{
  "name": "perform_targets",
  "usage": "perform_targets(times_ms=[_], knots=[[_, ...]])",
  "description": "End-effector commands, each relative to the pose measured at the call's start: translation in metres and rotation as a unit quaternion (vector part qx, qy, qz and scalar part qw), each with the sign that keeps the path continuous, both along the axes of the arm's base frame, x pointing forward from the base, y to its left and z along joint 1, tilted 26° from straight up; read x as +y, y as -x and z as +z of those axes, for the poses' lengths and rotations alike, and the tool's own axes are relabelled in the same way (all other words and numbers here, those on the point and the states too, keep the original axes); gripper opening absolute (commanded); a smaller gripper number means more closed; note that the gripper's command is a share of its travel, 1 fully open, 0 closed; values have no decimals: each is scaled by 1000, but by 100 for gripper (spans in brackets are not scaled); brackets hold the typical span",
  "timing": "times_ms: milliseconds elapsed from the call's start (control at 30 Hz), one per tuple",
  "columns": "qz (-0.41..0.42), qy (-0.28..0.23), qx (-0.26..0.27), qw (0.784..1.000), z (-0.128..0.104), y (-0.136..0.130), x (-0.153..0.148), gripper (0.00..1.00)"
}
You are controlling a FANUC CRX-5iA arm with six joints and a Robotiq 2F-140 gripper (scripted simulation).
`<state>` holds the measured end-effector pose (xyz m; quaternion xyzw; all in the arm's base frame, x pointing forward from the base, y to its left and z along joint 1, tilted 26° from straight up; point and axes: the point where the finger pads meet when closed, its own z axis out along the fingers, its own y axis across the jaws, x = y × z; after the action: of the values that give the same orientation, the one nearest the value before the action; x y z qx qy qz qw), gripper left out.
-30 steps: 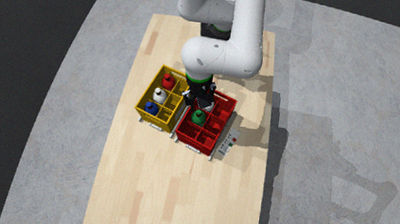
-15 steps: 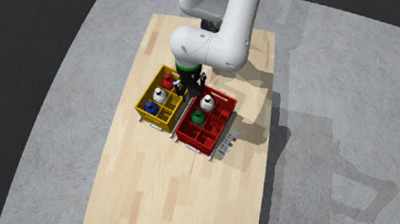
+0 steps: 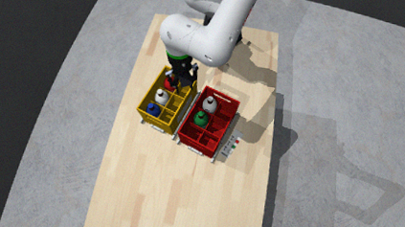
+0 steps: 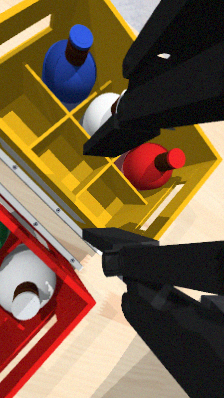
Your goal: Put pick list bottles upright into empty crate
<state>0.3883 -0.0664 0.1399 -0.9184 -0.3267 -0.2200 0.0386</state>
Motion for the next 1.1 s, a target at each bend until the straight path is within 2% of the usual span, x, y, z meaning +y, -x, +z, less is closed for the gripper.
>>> perform_targets(times_ms=[0,733,1067], knots=[[1,-1,0,1000,-7,8,-19,44],[1,-1,0,1000,-45,48,-102,44],[1,-1,0,1000,-49,53,-111,44]])
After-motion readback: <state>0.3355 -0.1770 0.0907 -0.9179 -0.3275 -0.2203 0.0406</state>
